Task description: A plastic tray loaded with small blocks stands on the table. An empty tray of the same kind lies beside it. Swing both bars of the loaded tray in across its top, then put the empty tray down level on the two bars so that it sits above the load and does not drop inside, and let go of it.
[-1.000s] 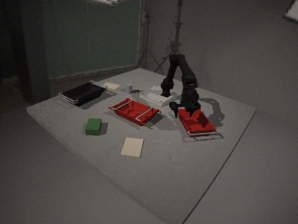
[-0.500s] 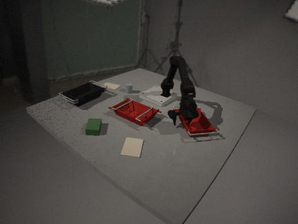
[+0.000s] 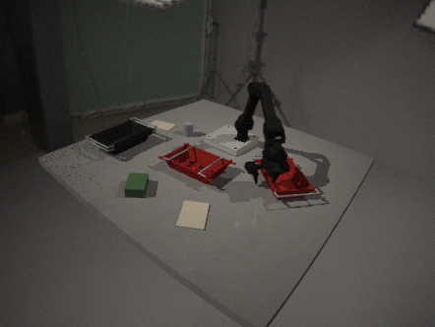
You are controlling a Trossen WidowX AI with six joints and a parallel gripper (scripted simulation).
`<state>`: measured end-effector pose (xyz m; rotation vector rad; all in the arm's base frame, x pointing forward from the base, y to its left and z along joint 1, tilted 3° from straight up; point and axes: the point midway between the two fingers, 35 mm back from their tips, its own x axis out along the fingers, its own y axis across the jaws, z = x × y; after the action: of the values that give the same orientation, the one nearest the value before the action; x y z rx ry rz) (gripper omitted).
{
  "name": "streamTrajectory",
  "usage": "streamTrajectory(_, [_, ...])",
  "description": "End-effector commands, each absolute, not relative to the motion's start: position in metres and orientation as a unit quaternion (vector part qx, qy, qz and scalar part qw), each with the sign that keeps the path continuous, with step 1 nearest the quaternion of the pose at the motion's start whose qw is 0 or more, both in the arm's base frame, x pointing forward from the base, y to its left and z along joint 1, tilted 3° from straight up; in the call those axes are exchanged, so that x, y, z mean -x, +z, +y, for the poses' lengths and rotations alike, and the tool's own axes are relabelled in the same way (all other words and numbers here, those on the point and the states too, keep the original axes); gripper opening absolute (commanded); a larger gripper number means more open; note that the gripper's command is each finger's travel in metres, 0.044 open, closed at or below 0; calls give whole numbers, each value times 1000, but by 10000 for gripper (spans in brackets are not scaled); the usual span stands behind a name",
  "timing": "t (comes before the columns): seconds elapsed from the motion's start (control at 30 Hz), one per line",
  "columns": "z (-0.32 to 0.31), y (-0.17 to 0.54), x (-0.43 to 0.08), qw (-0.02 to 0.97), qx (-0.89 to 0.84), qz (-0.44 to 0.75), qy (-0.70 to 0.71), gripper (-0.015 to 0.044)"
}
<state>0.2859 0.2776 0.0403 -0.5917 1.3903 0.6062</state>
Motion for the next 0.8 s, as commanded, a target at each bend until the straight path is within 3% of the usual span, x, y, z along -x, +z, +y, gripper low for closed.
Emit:
streamTrajectory(0.0, [277, 39, -286, 686, 265, 622, 269, 323])
streamTrajectory(0.23, [277, 39, -286, 686, 265, 622, 269, 220])
streamTrajectory(0.77, [277, 39, -286, 686, 265, 622, 269, 113])
